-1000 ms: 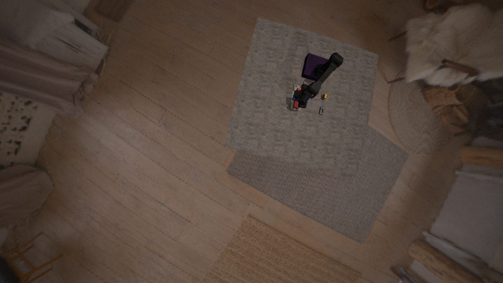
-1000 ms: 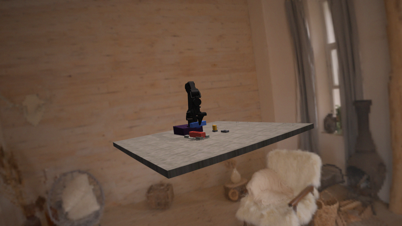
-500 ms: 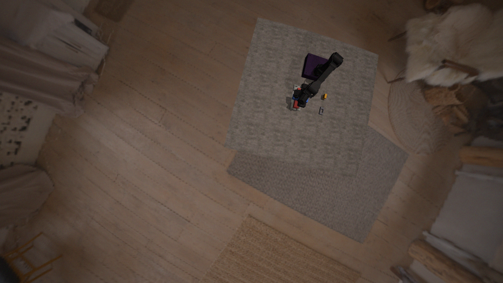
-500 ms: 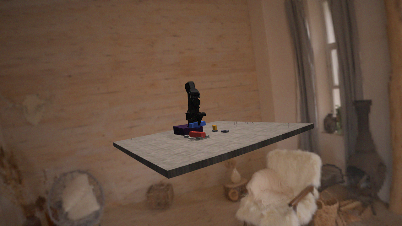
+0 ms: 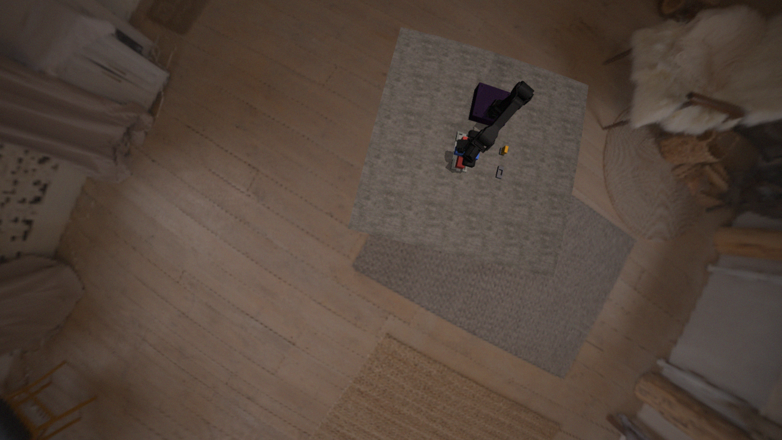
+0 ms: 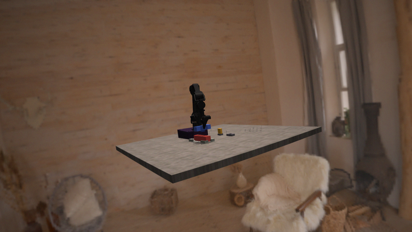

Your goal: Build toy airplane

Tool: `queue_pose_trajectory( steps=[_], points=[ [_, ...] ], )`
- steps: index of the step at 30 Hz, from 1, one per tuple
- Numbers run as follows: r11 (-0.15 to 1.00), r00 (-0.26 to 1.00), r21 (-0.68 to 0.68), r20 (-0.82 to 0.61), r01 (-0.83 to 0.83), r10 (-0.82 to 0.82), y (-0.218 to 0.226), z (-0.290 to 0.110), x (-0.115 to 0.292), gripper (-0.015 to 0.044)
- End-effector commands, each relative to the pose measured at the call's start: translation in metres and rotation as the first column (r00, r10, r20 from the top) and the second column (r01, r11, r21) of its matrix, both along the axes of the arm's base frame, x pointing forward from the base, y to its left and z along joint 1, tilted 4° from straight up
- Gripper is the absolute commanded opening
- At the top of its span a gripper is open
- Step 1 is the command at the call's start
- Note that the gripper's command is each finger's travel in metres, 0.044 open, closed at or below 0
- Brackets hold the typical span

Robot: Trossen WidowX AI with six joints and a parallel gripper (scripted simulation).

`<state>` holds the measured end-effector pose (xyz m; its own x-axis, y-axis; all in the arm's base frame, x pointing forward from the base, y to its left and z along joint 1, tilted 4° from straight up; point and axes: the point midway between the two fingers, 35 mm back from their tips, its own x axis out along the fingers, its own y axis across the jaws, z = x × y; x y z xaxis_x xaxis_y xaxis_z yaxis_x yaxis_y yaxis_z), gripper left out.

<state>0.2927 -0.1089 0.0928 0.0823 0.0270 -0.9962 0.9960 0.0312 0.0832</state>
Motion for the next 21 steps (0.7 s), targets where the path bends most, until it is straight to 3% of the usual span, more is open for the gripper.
queue_pose_trajectory(
  steps=[1,21],
  points=[
    [1.0,1.0,0.004,0.001,0.004,-0.004,0.001,-0.005,0.0,0.0195],
    [1.0,1.0,0.004,0.001,0.004,-0.004,0.002,-0.036,0.003,0.0195]
  ],
)
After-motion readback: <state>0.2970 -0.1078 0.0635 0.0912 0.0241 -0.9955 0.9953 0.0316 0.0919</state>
